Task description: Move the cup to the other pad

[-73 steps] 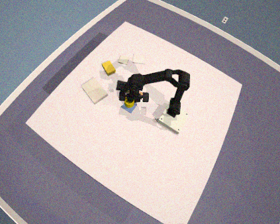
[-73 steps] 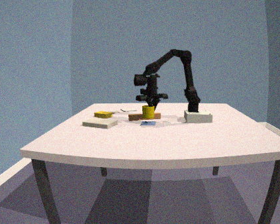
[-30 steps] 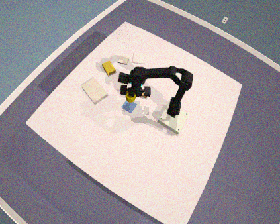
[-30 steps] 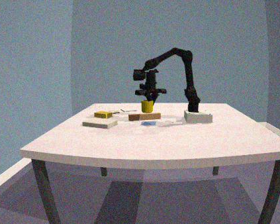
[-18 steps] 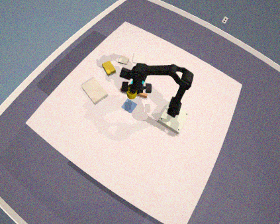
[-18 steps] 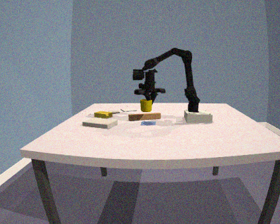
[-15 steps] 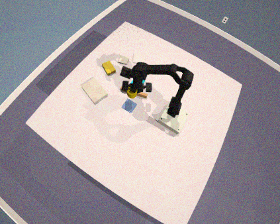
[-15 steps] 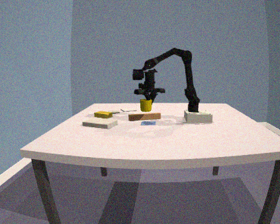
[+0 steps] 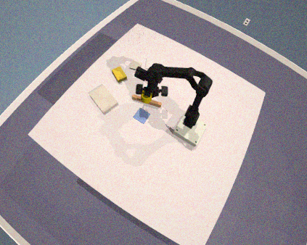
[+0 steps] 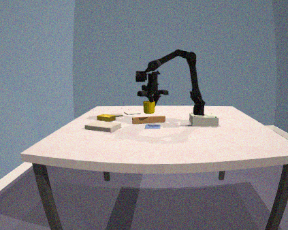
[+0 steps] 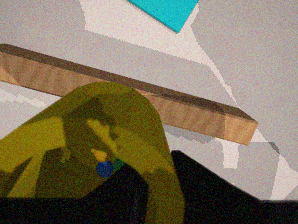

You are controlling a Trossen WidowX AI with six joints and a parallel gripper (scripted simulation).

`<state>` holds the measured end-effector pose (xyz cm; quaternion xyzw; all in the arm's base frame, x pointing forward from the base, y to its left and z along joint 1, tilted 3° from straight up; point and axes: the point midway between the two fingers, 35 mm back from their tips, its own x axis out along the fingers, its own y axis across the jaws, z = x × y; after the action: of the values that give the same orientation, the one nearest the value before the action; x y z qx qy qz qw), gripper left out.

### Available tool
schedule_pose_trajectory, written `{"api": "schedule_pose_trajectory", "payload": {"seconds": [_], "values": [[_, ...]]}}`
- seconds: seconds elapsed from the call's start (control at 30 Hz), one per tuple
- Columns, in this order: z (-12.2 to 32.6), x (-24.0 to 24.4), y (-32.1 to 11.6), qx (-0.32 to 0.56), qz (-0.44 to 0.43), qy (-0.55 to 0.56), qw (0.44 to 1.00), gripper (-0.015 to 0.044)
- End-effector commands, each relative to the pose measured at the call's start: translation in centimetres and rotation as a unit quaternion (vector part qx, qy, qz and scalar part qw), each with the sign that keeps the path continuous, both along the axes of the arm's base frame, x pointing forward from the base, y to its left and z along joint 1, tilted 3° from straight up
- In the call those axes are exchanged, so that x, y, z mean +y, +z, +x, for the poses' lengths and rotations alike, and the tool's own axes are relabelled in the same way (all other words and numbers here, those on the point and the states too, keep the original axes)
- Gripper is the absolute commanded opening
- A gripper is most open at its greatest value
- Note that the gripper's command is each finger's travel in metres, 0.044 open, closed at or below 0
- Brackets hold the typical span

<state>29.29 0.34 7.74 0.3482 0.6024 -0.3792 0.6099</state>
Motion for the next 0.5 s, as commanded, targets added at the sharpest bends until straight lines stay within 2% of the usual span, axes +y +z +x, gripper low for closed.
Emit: {"api": "schedule_pose_trajectory", "payload": {"seconds": [0.0,0.47], "values": [[0.2,-0.7,0.1,0.000,-0.002,0.002,1.000,0.0000],[1.0,-3.8,0.3,-0.001,-0.003,0.002,1.000,0.0000]]}}
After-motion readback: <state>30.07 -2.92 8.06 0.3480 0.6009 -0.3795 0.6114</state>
